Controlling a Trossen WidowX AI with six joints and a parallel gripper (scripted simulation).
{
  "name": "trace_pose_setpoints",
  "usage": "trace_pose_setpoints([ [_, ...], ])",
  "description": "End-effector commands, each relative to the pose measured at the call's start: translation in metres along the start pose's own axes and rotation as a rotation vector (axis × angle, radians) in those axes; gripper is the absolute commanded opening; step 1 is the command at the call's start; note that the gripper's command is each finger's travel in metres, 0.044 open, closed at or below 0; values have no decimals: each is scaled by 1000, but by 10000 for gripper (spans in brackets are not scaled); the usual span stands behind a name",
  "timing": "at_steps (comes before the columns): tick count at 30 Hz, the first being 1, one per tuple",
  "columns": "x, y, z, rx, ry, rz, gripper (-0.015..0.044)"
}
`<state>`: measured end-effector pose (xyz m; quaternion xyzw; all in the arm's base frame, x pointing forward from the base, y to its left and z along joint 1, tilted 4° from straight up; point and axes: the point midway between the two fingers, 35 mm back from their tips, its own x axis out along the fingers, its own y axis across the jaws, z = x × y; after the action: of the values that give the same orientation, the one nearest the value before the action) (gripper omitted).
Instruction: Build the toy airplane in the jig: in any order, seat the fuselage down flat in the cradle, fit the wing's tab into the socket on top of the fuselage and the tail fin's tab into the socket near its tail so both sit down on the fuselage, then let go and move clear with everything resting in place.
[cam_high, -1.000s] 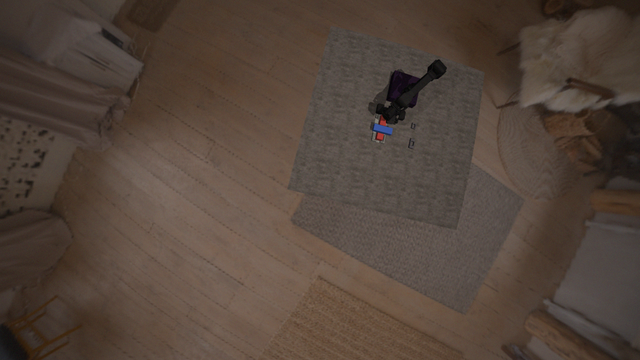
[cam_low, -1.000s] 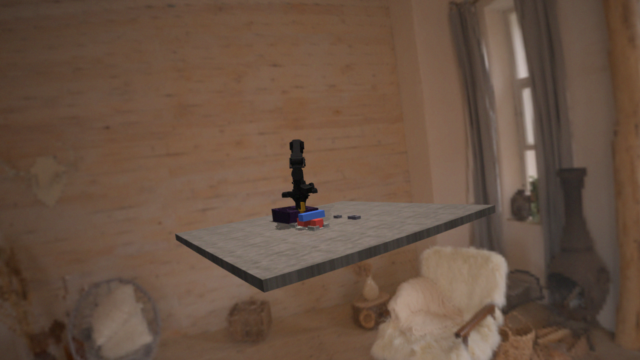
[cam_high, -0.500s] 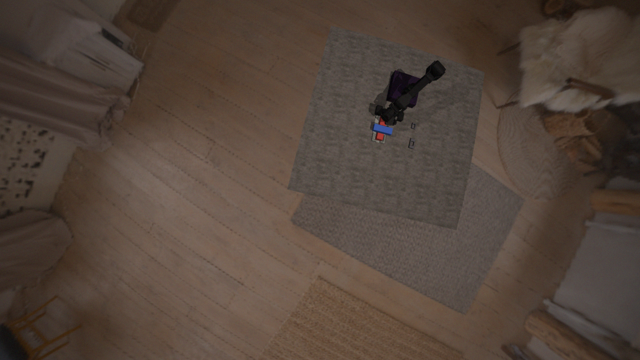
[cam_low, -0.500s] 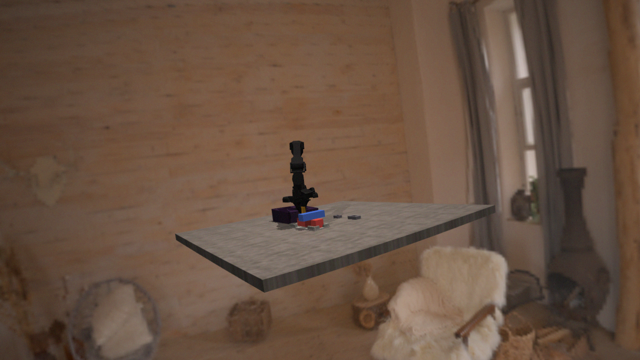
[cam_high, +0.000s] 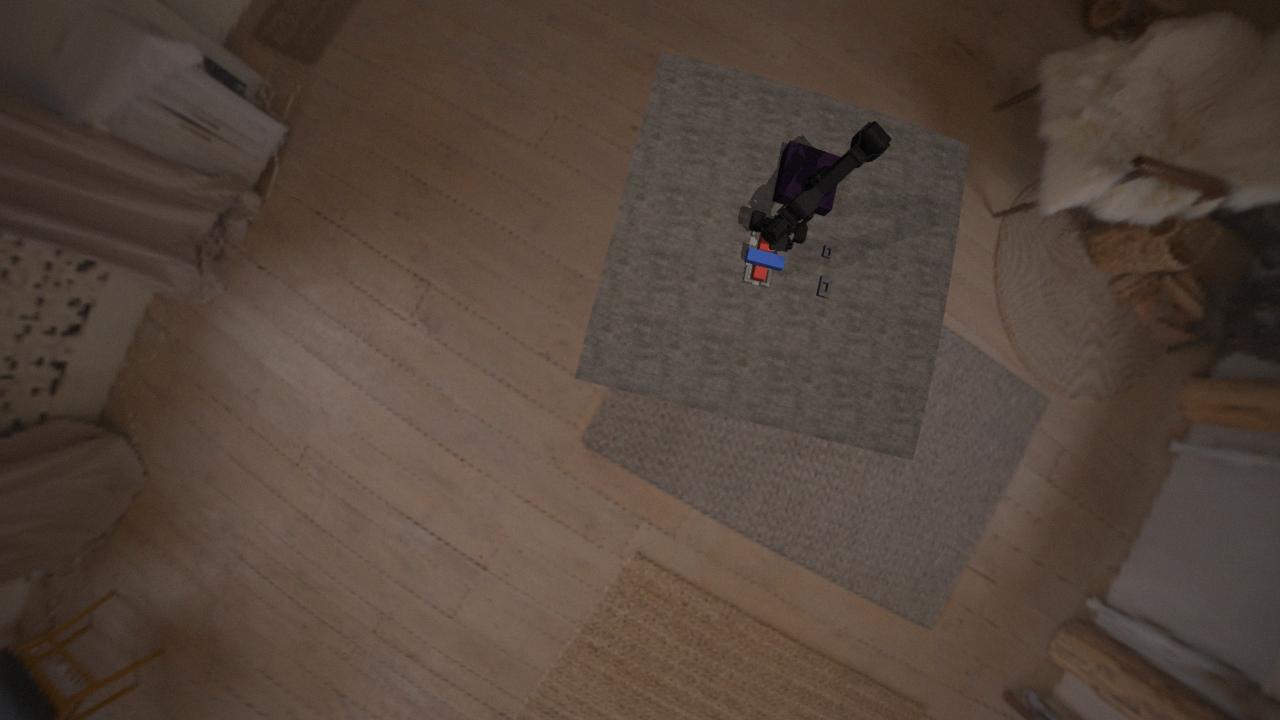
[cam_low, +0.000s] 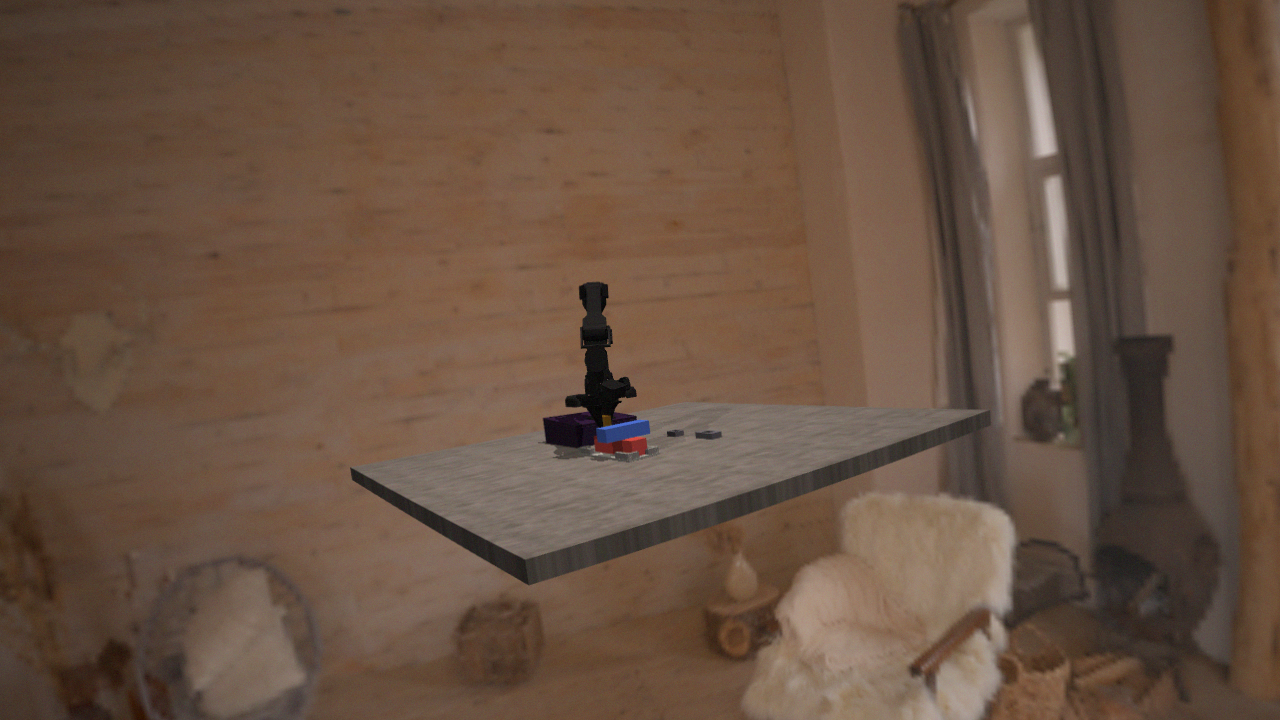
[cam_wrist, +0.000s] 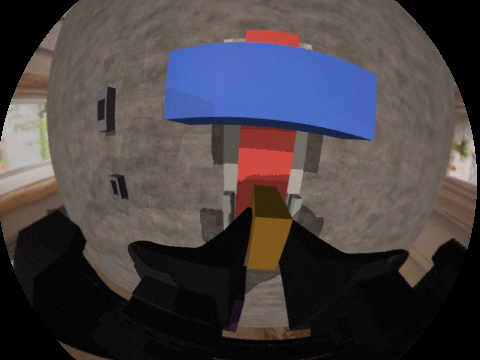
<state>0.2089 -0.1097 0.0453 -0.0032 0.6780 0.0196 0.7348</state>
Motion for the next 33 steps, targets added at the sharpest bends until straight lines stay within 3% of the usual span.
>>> trace_pose_setpoints([
  [1, 0, 0, 0, 0, -1, 0, 0],
  [4, 0, 0, 0, 0, -1, 0, 0],
  [14, 0, 0, 0, 0, -1, 0, 260],
  [22, -3, 0, 0, 0, -1, 0, 260],
  [28, -80, -2, 2, 4, 3, 4, 260],
  [33, -91, -2, 1, 5, 3, 5, 260],
])
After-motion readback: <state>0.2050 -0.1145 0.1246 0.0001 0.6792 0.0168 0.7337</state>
